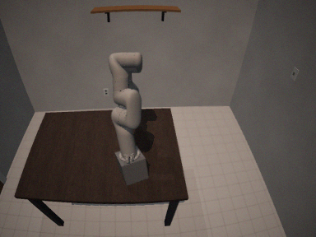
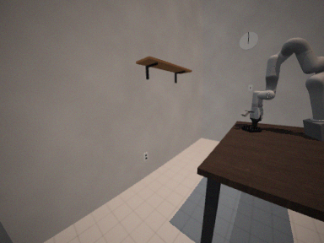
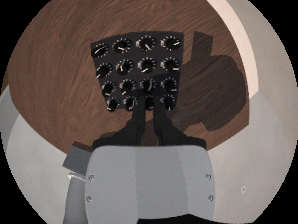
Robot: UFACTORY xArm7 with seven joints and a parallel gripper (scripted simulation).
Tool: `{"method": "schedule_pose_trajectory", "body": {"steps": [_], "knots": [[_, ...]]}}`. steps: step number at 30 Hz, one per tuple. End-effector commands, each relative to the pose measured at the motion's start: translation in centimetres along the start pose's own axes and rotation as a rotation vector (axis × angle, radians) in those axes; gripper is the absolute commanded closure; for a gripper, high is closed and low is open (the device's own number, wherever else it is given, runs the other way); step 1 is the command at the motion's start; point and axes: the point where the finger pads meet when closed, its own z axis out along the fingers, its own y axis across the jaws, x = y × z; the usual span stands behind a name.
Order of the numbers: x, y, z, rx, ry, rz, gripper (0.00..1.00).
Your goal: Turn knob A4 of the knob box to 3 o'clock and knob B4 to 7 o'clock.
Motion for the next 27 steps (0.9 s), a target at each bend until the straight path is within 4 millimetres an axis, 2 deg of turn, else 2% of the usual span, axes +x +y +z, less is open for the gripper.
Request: {"method": "schedule_pose_trajectory", "body": {"steps": [1, 19, 27], "knots": [[0.06, 0.09, -0.05, -0.002, 0.001, -0.008, 0.92], [0.06, 0.09, -0.05, -0.002, 0.001, -0.127, 0.92], [0.06, 0.09, -0.05, -0.002, 0.001, -0.255, 0.92]]}}
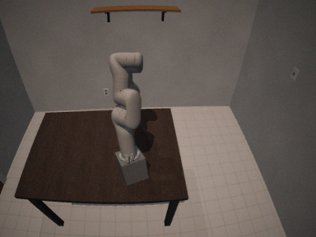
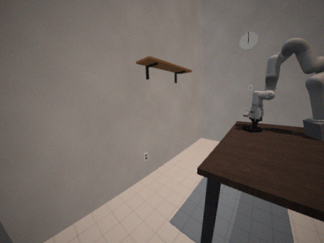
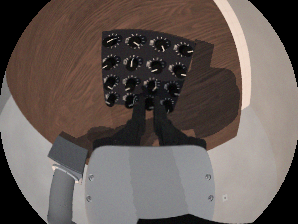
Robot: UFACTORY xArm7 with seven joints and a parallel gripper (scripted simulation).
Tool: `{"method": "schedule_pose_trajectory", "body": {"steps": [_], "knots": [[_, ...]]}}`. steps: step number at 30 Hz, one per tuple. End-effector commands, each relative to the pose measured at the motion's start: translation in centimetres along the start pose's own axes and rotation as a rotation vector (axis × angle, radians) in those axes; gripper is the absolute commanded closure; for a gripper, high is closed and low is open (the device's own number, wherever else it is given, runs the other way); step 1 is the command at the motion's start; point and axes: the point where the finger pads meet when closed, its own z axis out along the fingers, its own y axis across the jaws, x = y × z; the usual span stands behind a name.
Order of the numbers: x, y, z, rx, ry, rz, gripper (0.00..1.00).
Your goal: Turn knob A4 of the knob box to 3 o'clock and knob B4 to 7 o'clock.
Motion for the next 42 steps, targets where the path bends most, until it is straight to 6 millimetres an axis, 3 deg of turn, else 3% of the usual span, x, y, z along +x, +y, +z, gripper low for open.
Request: {"method": "schedule_pose_trajectory", "body": {"steps": [1, 42], "knots": [[0.04, 0.11, -0.06, -0.001, 0.003, -0.084, 0.92], [0.03, 0.11, -0.06, -0.002, 0.002, -0.984, 0.92]]}}
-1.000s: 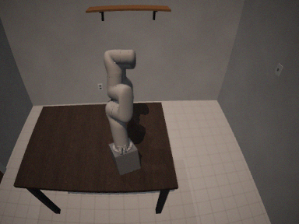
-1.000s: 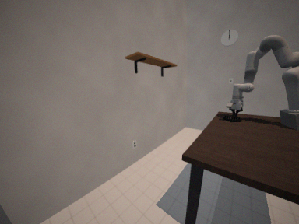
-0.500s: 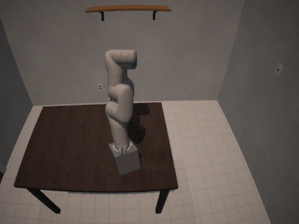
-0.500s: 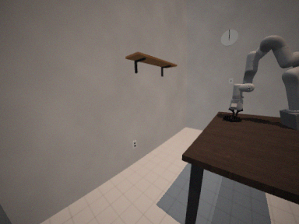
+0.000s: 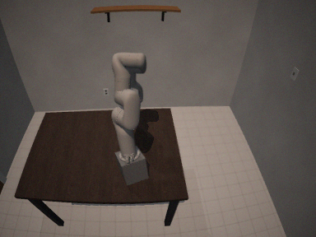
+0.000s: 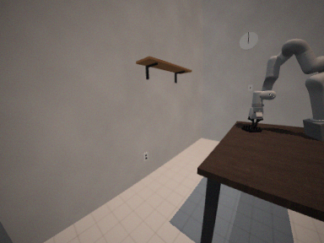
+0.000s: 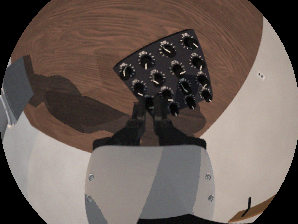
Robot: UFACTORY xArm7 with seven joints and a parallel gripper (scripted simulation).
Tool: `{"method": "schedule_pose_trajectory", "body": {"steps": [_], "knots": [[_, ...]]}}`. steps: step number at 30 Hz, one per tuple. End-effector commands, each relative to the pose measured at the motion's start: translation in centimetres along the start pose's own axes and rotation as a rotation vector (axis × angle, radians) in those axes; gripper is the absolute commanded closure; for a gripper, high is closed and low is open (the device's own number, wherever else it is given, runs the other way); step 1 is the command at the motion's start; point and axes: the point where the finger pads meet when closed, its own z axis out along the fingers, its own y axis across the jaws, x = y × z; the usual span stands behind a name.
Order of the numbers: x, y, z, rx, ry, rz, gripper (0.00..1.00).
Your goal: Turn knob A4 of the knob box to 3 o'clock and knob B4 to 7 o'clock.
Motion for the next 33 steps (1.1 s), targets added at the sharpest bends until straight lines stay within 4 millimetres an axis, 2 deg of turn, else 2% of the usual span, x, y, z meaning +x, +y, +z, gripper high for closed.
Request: {"method": "schedule_pose_trajectory", "body": {"steps": [1, 16, 33], "knots": [[-0.08, 0.11, -0.06, -0.002, 0.010, -0.081, 0.92], [-0.08, 0.11, -0.06, -0.004, 0.010, -0.384, 0.92], [-0.08, 0.11, -0.06, -0.004, 0.009, -0.536, 0.92]]}}
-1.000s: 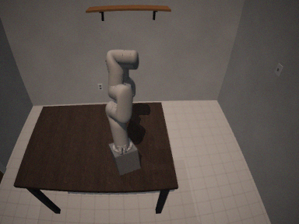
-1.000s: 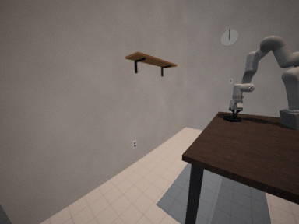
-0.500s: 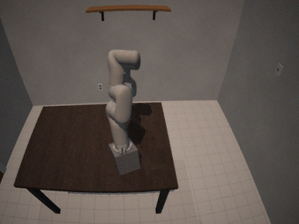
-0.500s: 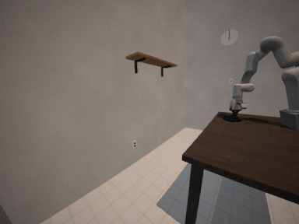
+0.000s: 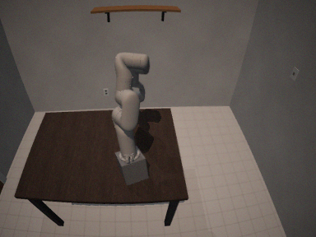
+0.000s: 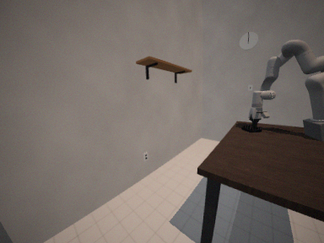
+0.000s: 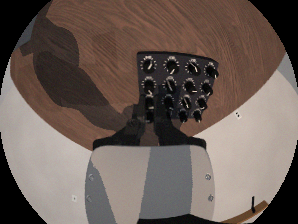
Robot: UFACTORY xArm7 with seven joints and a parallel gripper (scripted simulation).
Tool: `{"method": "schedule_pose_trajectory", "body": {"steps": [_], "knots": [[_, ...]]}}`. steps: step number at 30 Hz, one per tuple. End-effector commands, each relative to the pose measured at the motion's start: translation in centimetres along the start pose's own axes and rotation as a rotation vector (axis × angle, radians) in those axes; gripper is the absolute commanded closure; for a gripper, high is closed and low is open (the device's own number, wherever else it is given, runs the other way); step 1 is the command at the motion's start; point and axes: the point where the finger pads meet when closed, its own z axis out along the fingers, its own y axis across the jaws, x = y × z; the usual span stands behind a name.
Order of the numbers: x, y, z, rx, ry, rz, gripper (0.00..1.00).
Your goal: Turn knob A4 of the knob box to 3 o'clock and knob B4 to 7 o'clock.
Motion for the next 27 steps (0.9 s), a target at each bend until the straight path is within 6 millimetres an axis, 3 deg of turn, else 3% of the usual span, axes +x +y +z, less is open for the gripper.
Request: {"method": "schedule_pose_trajectory", "body": {"steps": [1, 27], "knots": [[-0.08, 0.06, -0.05, -0.002, 0.000, -0.027, 0.92], [-0.08, 0.06, -0.05, -0.002, 0.000, -0.052, 0.92]]}}
